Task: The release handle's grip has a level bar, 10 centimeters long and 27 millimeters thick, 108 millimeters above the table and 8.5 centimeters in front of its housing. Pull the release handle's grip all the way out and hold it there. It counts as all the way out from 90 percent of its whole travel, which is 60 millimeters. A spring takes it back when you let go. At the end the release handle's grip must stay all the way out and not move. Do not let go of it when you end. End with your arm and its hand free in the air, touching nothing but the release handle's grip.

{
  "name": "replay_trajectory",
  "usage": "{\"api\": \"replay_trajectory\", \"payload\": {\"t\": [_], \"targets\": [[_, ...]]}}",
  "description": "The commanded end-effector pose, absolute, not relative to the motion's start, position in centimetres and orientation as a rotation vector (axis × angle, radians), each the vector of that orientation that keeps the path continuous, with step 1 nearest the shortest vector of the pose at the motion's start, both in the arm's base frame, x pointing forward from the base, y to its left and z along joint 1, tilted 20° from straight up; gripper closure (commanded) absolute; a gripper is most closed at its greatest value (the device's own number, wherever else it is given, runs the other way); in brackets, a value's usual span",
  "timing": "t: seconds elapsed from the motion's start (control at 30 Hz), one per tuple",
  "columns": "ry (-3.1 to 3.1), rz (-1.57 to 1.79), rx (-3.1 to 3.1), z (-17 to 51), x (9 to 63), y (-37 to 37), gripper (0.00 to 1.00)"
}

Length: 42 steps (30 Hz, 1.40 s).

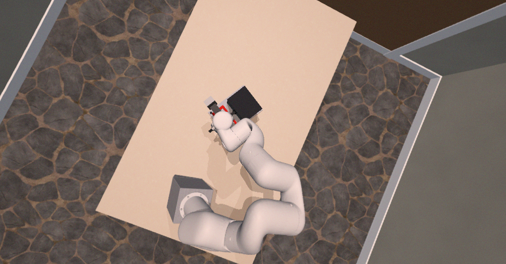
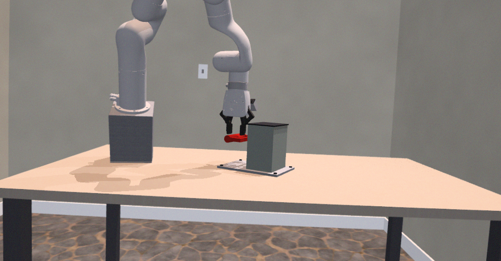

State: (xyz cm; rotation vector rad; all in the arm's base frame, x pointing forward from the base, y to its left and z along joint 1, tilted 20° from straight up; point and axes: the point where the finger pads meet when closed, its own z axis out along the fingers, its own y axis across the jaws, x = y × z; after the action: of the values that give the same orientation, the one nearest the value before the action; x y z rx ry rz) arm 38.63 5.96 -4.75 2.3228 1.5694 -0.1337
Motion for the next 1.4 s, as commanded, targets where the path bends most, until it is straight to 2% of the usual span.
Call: {"api": "replay_trajectory", "payload": {"t": [0.0, 1.37], "targets": [[1.57, -0.129, 2.322, -5.2, 38.8, 5.9, 0.44], [1.57, -0.129, 2.322, -7.6, 39.1, 5.0, 0.44]]}}
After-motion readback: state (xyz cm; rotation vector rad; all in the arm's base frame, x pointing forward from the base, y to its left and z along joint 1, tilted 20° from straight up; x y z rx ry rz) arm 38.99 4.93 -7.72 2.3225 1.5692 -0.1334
